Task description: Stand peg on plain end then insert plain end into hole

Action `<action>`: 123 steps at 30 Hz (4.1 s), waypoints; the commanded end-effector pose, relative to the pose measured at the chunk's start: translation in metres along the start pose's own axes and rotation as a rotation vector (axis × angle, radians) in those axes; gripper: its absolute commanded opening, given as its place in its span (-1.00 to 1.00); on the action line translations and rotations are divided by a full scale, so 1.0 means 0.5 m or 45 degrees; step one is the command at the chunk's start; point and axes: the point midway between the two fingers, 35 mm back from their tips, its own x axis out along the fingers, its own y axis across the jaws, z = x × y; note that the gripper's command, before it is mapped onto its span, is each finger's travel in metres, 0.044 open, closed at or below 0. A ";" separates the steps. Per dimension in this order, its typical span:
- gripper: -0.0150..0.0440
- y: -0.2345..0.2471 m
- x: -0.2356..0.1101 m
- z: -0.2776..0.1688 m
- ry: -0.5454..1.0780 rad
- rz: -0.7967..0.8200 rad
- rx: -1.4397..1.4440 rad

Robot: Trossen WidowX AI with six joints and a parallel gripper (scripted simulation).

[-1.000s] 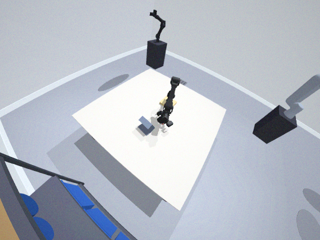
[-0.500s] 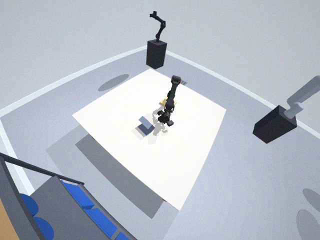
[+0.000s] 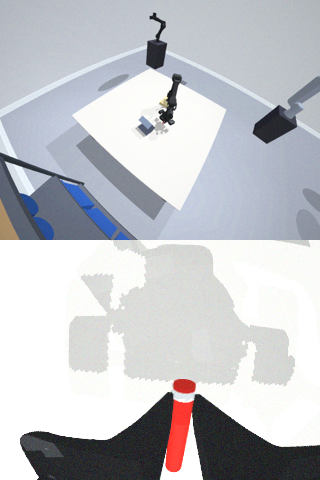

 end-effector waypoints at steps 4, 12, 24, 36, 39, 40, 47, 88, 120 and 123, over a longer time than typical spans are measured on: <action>-0.32 0.000 -0.009 -0.006 -0.083 -0.002 0.005; -0.32 0.000 -0.018 -0.012 -0.170 -0.002 0.005; -0.32 0.000 -0.030 -0.023 -0.302 -0.002 0.006; -0.32 0.000 -0.041 -0.034 -0.433 -0.002 0.006; -0.32 0.000 -0.044 -0.038 -0.465 -0.002 0.006; -0.32 0.000 -0.045 -0.039 -0.476 -0.002 0.006; -0.32 0.000 -0.050 -0.046 -0.553 -0.002 0.006; -0.32 0.001 -0.074 -0.097 -1.001 -0.003 0.006; -0.32 0.000 -0.080 -0.141 -1.351 -0.005 0.006; -0.32 0.000 -0.080 -0.145 -1.384 -0.005 0.006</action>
